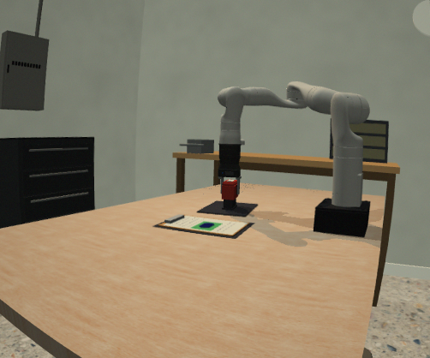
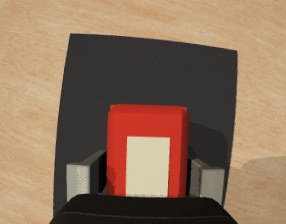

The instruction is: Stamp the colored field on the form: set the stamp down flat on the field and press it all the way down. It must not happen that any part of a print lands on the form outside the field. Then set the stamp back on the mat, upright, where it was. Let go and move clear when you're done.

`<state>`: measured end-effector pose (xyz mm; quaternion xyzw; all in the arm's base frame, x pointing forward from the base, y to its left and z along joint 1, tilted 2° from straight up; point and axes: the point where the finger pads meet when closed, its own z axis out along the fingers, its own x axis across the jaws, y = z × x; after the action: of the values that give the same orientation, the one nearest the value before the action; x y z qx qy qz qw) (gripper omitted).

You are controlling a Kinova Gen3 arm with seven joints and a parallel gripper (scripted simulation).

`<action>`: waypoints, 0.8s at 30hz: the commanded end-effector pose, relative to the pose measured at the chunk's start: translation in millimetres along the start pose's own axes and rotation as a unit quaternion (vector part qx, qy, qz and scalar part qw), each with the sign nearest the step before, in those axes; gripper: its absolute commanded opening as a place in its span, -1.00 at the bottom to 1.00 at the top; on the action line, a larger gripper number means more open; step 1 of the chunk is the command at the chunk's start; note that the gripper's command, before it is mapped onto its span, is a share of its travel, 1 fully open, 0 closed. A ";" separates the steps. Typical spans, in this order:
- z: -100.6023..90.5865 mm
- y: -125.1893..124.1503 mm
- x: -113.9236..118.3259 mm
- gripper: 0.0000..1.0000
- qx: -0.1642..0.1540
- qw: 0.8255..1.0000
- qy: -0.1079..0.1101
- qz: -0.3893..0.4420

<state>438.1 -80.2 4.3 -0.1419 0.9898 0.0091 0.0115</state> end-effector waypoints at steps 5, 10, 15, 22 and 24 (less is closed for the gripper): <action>0.9 2.0 -2.8 1.00 -0.001 1.000 -0.004 0.000; 0.9 2.0 -2.8 1.00 -0.001 1.000 -0.004 0.000; 0.9 2.0 -2.8 1.00 -0.001 1.000 -0.004 0.000; -24.8 1.0 -3.4 1.00 -0.001 1.000 -0.004 0.003; -42.6 0.9 -3.3 1.00 -0.001 1.000 -0.004 0.003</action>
<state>438.4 -73.0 23.9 -0.1404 0.9898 0.0180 0.0133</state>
